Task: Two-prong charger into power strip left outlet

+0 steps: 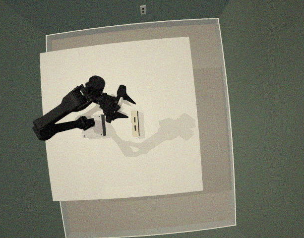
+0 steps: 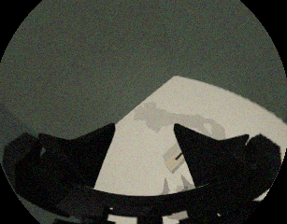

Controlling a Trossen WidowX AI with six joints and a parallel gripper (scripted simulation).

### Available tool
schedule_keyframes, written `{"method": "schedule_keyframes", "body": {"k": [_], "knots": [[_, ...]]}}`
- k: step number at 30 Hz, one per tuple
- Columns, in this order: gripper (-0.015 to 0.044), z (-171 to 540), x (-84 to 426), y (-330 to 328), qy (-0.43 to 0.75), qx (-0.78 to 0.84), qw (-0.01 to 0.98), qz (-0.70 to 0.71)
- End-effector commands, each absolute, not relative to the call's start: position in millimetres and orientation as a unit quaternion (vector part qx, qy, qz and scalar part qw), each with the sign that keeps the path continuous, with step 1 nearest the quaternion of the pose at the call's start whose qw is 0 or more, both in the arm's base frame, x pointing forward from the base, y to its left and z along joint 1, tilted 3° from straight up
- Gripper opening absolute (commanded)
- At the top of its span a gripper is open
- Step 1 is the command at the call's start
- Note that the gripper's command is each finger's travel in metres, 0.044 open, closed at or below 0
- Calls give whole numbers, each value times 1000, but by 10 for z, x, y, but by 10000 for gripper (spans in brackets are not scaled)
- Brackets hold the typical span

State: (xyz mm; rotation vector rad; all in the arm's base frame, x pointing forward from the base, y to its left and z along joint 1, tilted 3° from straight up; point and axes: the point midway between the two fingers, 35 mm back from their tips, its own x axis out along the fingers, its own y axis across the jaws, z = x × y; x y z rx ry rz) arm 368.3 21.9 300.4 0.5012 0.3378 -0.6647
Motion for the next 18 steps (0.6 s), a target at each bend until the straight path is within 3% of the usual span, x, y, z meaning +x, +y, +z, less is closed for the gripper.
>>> {"method": "schedule_keyframes", "body": {"k": [1, 18], "knots": [[426, 2992, 3683, 222, 166, 240, 901, -320], [440, 1899, 3493, 469, 409, 17, 890, -200]]}}
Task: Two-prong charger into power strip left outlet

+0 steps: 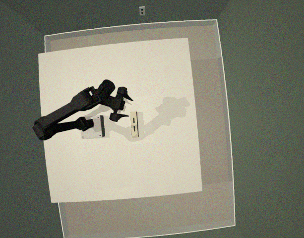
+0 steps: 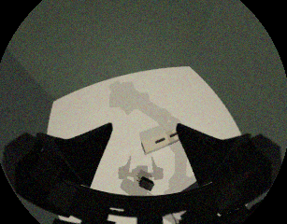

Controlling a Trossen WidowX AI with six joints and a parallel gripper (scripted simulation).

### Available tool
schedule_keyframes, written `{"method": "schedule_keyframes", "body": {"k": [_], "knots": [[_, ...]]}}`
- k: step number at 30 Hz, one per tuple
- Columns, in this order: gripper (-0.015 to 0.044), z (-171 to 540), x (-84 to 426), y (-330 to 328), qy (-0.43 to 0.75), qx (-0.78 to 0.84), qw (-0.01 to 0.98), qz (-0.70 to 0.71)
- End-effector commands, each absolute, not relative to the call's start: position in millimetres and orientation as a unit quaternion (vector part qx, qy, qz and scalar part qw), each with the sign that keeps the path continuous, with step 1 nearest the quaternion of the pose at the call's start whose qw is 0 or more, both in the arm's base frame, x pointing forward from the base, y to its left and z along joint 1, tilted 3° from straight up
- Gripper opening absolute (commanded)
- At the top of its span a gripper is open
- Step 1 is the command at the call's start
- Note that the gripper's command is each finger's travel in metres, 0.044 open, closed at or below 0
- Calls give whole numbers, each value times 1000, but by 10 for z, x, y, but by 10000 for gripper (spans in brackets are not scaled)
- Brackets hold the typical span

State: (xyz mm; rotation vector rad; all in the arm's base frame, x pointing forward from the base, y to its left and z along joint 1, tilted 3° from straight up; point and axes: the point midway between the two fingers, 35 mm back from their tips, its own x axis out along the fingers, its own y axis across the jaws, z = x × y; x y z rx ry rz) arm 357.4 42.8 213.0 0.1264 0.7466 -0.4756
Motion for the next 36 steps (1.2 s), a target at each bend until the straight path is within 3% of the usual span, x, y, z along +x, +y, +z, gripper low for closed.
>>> {"method": "schedule_keyframes", "body": {"k": [1, 21, 36], "knots": [[440, 1836, 3467, 481, 422, 5, 886, -190], [440, 762, 2718, 706, 643, -179, 743, 51], [440, 397, 2195, 806, 712, -221, 638, 194]]}}
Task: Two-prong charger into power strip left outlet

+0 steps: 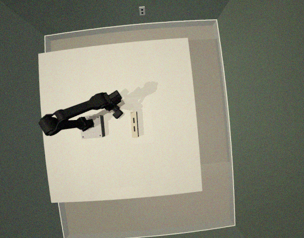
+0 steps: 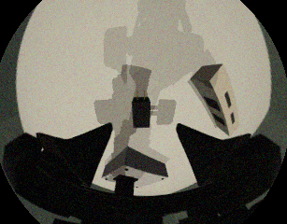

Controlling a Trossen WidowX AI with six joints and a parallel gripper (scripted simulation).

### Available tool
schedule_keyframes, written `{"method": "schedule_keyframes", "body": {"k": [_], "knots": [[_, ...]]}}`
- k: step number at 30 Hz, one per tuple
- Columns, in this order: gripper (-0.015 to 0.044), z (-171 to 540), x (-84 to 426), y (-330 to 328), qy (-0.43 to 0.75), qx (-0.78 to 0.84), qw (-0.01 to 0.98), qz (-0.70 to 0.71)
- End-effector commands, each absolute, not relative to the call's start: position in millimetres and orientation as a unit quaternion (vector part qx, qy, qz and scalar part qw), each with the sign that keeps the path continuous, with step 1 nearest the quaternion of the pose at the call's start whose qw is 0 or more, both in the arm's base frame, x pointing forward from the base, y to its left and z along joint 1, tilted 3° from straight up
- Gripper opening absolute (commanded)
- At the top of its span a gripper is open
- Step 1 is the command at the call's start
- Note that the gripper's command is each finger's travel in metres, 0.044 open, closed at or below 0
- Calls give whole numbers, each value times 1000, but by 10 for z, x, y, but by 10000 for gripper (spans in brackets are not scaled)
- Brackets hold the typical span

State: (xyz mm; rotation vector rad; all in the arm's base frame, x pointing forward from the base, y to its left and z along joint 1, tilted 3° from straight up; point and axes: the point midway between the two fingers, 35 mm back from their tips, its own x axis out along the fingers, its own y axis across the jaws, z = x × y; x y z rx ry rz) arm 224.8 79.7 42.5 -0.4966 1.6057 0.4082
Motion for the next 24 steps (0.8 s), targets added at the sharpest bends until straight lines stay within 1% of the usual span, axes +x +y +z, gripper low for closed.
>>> {"method": "schedule_keyframes", "body": {"k": [1, 24], "knots": [[440, 397, 2195, 806, 712, -221, 638, 194], [440, 108, 2204, 802, 712, -221, 638, 194]]}}
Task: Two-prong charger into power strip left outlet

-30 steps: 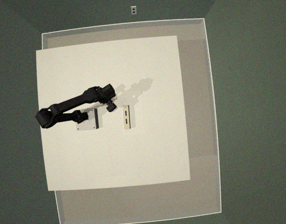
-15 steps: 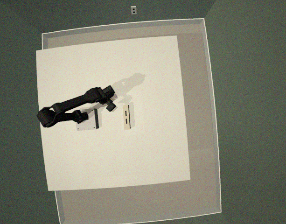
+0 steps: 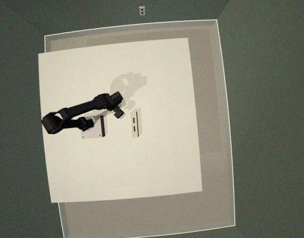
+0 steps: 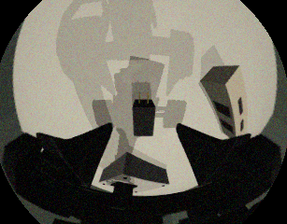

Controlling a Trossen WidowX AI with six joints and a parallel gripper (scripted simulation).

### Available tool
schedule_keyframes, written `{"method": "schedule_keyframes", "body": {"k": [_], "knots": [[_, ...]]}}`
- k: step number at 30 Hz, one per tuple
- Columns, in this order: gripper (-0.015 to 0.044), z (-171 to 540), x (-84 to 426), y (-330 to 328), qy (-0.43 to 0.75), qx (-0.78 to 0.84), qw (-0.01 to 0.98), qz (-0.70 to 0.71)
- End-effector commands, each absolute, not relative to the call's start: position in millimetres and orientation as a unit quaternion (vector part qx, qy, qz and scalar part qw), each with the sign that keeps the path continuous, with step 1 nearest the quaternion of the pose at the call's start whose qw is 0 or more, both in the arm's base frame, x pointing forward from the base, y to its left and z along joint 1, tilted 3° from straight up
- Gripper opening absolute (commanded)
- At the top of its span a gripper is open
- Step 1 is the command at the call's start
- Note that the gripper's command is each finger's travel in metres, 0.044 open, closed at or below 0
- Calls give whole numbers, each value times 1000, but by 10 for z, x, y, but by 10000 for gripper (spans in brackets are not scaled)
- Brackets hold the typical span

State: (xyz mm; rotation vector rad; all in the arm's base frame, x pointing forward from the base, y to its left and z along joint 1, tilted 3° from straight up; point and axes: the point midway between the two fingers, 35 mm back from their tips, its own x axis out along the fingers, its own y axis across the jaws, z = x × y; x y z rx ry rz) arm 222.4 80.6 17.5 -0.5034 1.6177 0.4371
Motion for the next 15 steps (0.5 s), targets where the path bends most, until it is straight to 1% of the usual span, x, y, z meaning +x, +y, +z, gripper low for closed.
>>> {"method": "schedule_keyframes", "body": {"k": [1, 15], "knots": [[440, 91, 2204, 801, 712, -221, 638, 194], [440, -136, 2196, 795, 712, -221, 638, 194]]}}
